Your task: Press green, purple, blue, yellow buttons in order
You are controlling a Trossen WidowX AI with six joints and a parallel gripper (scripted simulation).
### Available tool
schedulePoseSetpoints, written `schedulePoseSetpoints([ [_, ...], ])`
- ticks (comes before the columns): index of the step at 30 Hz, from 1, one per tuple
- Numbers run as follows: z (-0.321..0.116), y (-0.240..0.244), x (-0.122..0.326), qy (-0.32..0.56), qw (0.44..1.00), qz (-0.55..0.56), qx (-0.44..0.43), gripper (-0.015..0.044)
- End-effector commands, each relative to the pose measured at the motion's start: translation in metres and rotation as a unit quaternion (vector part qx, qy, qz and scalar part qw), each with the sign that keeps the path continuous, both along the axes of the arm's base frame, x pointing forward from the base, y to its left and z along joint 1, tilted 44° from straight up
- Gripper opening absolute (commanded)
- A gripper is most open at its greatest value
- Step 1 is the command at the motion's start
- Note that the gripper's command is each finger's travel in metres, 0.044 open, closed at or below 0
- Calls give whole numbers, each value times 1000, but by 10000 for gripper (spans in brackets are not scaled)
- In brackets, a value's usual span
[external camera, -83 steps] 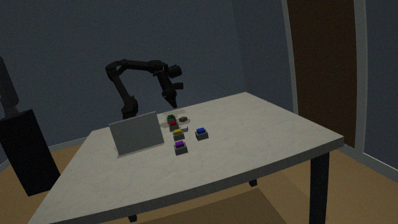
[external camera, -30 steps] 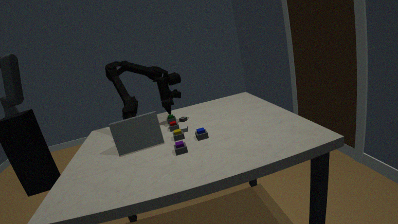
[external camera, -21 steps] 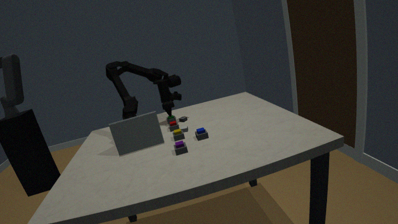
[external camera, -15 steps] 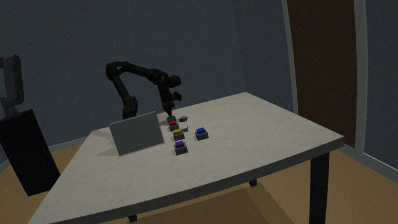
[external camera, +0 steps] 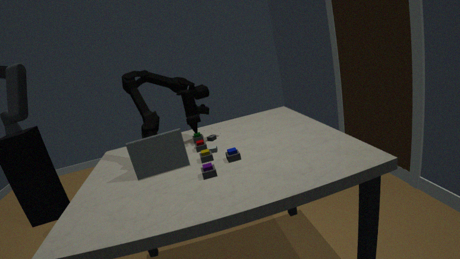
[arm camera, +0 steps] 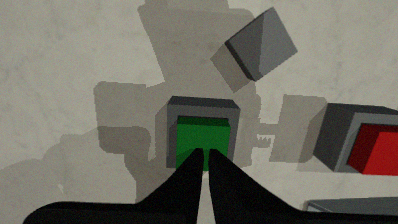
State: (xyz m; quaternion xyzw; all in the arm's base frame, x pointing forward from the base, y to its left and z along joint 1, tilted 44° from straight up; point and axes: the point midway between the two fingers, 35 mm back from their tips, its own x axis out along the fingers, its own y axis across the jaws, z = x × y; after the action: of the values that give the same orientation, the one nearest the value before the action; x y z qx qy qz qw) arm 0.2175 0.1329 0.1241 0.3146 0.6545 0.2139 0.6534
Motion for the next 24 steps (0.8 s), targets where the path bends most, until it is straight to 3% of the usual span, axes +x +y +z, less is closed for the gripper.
schedulePoseSetpoints([
  [1,16,-14,0,-5,1000,-2,2,20],
  [16,59,-57,-4,-4,1000,-2,1,20],
  [19,48,-74,11,-6,1000,-6,-11,20],
  [24,1,-143,44,-5,999,-16,-40,20],
])
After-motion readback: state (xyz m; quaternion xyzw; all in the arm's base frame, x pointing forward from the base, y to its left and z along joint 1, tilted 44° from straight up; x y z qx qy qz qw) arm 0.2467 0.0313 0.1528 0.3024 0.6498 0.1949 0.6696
